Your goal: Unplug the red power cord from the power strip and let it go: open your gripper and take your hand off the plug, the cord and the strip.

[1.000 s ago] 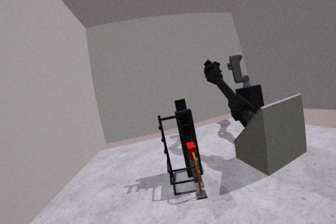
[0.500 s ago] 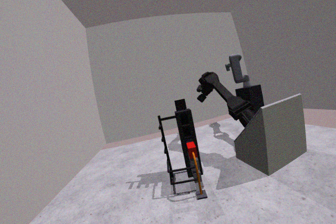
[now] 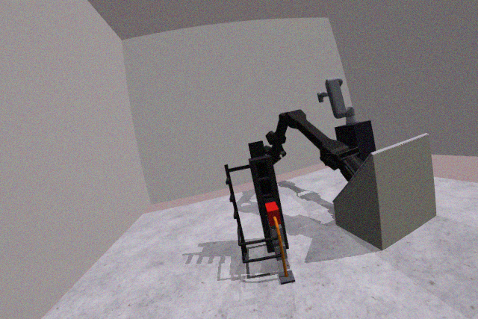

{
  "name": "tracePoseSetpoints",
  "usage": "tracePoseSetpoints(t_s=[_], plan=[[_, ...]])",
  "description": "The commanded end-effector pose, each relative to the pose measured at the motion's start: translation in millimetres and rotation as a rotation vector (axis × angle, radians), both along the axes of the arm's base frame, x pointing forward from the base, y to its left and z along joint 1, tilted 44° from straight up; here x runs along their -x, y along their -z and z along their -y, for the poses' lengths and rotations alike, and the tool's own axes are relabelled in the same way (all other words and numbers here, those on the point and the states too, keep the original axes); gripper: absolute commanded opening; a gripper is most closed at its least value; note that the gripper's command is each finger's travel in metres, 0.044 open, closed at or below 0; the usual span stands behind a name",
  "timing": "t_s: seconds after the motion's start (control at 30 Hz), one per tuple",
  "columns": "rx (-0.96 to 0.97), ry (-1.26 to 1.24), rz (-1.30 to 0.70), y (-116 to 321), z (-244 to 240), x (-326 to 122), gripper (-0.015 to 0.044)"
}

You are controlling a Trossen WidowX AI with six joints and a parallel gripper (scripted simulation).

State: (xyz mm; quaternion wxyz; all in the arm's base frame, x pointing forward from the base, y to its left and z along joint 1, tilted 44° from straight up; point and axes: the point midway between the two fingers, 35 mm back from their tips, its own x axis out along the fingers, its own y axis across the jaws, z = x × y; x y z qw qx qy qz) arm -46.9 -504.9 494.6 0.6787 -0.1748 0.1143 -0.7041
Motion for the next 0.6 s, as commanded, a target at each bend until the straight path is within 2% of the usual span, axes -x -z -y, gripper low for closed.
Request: tracePoseSetpoints(t_s=[0.0, 0.27, 0.57], plan=[[-0.093, -0.072, -0.002, 34.2, 13.6, -48.1, 0.016], [-0.282, -0.252, -0.042, 101.5, 10.6, -169.8, 0.016], [-0.495, -0.445, -0.161, 181.2, -38.0, -297.2, 0.016]])
